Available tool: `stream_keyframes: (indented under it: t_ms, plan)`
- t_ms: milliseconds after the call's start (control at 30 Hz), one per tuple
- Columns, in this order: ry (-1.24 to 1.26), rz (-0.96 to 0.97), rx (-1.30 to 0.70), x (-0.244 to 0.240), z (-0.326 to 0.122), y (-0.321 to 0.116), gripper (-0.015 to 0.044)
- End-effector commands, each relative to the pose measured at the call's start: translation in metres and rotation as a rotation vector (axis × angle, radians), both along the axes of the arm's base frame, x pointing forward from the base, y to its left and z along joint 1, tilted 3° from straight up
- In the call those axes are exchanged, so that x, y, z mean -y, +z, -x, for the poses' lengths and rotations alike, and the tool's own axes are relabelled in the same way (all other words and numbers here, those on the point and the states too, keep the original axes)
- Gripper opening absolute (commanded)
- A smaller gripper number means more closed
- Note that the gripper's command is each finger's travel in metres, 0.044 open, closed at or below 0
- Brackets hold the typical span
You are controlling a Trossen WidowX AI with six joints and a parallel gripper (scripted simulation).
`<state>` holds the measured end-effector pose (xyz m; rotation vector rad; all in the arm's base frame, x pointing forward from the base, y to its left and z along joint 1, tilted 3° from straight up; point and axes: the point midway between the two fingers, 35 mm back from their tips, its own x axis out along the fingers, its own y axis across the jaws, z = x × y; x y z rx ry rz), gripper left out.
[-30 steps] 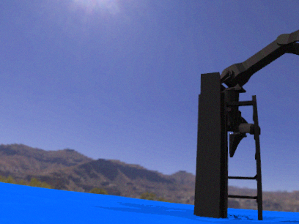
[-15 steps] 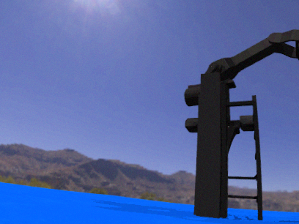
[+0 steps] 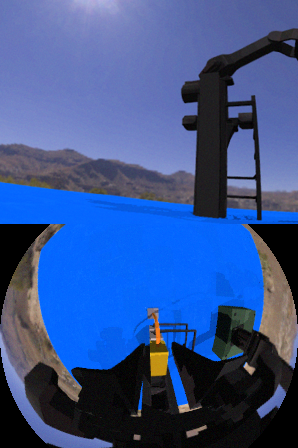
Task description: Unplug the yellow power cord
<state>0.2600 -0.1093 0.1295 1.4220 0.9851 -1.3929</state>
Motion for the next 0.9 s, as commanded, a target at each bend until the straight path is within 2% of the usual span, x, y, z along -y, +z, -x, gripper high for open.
stream_keyframes:
  t_ms: [0, 800, 867]
  plan:
    - [-0.002, -0.003, -0.001, -0.007, -0.002, 0.000, 0.0160]
    - [-0.002, -0.004, 0.000, -0.022, -0.006, -0.012, 0.0160]
    - [0.002, -0.005, -0.001, -0.022, -0.006, -0.010, 0.0107]
